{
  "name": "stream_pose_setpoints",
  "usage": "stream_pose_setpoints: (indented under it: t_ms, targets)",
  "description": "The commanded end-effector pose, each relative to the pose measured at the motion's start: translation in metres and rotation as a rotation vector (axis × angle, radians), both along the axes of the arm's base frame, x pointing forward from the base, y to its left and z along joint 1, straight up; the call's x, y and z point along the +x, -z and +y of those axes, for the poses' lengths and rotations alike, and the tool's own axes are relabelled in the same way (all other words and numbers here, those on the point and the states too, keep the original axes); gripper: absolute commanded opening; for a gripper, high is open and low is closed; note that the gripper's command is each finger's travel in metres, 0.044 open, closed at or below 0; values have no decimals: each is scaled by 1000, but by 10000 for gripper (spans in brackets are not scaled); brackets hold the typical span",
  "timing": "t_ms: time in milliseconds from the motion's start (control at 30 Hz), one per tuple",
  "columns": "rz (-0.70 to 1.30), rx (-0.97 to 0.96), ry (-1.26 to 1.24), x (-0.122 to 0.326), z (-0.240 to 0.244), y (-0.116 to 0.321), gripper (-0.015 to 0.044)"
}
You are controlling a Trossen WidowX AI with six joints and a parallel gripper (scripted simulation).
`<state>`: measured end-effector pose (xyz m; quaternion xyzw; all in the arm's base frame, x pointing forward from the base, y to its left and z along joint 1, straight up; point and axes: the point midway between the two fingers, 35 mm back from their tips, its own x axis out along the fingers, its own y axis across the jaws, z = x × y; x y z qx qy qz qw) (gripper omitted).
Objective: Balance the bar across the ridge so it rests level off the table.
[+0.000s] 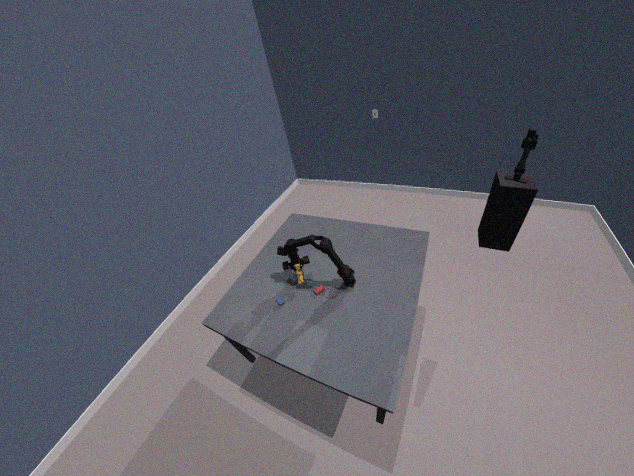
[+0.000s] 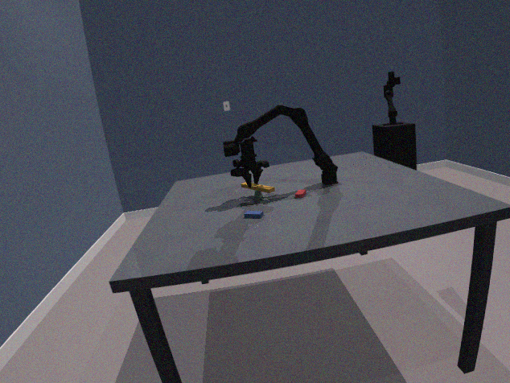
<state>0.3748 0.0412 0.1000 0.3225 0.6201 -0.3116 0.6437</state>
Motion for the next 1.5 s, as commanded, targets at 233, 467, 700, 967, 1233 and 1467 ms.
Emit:
stream_pose_setpoints:
  t_ms: [233, 467, 700, 967, 1233, 1467]
  targets:
    - [-1, 5, 1, 0, 1, 1, 0]
    - [-1, 5, 1, 0, 1, 2, 0]
    - [-1, 5, 1, 0, 1, 2, 0]
    - [-1, 5, 1, 0, 1, 3, 0]
    - [-1, 5, 1, 0, 1, 4, 0]
    - [-1, 5, 1, 0, 1, 4, 0]
